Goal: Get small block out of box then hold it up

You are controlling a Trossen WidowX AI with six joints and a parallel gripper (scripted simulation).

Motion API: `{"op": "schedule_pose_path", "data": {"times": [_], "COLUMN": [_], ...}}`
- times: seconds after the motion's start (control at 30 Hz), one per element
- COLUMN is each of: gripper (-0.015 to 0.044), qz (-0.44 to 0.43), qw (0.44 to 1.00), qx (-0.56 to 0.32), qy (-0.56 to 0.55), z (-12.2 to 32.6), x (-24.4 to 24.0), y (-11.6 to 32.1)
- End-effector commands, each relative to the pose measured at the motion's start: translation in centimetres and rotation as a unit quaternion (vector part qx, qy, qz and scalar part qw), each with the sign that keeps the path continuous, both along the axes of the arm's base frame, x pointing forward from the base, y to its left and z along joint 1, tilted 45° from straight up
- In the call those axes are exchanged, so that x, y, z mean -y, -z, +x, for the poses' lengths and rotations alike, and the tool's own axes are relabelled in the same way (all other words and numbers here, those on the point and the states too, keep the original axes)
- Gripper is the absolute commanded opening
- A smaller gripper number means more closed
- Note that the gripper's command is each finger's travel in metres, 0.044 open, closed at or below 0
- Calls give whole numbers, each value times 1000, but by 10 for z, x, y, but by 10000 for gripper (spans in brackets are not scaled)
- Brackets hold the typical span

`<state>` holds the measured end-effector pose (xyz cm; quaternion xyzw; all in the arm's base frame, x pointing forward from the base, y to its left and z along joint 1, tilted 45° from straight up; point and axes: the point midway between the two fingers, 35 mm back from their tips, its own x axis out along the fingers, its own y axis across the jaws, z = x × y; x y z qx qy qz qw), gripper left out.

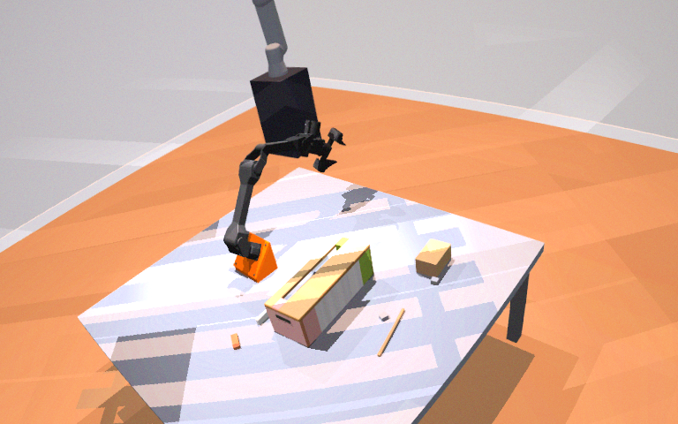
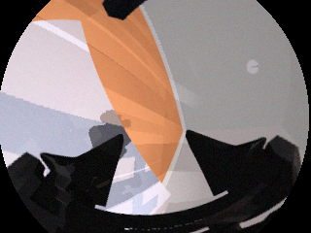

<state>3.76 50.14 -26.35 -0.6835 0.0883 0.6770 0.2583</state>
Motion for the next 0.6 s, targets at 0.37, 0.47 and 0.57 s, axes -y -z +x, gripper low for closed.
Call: {"op": "schedule_pose_path", "data": {"times": [0.37, 0.47, 0.57], "gripper": [400, 400, 400], "qz": [-10, -7, -3], "qw": [893, 832, 768], "qx": [-29, -32, -32], "qy": [448, 554, 640], "z": [143, 175, 201], "x": [48, 70, 93], "y": [-89, -112, -132]}}
